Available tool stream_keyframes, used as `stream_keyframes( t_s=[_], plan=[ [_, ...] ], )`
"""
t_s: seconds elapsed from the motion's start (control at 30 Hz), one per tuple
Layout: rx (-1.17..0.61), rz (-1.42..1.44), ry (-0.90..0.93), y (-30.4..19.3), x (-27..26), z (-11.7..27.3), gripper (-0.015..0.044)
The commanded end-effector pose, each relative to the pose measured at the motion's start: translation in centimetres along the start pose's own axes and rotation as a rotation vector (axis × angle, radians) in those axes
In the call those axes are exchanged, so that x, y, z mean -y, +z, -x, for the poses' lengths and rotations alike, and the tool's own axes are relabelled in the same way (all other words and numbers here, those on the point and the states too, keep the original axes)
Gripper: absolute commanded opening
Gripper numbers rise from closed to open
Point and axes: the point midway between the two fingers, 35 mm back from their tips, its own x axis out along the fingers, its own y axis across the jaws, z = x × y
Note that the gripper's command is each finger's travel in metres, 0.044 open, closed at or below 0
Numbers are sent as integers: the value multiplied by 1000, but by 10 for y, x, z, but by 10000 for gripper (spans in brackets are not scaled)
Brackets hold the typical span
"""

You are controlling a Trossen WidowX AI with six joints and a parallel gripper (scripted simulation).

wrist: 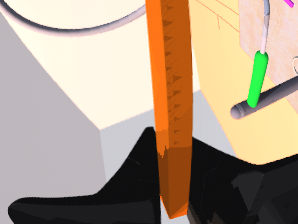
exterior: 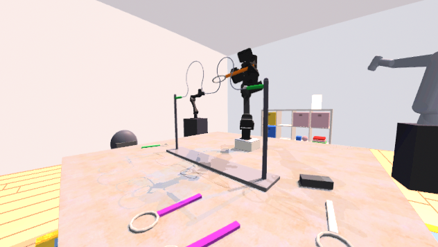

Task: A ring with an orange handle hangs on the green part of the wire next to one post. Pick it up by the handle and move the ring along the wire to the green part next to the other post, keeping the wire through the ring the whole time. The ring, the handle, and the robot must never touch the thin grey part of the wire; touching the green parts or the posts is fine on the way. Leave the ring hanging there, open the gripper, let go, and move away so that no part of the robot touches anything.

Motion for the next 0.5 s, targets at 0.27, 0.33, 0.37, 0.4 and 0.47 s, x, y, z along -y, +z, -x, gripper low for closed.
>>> stream_keyframes(
  t_s=[0.27, 0.33, 0.37, 0.4, 0.47],
  plan=[
    [-9, -32, 27, 0, -18, 3, -150],
    [-8, -22, 22, 0, -19, 3, -150],
    [-7, -14, 18, 0, -19, 3, -150],
    [-6, -7, 14, 1, -19, 3, -150],
    [-5, 4, 8, 1, -19, 3, -150]
  ],
)
